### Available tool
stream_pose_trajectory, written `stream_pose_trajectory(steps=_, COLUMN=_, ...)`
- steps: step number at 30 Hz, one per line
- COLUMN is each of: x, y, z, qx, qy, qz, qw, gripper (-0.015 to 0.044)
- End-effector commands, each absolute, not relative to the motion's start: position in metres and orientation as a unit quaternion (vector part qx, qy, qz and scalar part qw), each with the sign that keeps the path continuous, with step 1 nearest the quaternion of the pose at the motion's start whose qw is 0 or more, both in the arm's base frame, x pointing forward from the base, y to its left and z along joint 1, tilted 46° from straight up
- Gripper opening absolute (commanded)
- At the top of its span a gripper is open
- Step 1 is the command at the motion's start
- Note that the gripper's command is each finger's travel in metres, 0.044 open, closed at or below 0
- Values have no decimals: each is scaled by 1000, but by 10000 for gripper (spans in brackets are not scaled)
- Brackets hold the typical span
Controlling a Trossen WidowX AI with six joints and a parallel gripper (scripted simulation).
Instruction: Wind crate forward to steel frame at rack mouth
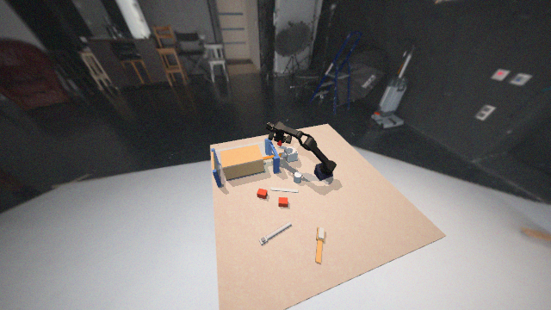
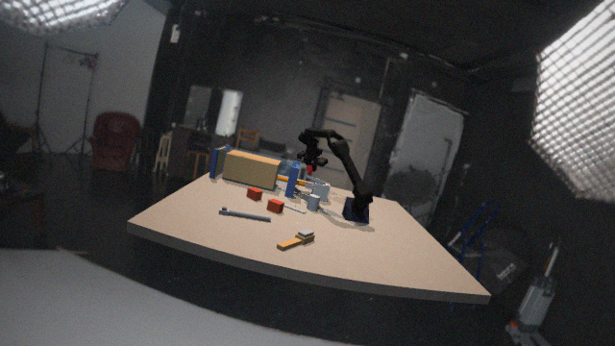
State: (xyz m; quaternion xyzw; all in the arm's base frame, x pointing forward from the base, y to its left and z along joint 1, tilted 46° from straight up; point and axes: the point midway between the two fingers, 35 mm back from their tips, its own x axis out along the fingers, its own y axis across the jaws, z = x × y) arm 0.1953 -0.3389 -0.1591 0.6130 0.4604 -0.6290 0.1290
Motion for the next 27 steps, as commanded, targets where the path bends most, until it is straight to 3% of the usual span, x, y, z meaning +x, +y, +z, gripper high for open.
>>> stream_pose_trajectory(steps=1, x=212, y=-324, z=-150, qx=621, qy=469, qz=-615, qw=124, gripper=0)
stream_pose_trajectory(steps=27, x=226, y=-303, z=-129, qx=621, qy=470, qz=-615, qw=124, gripper=0)
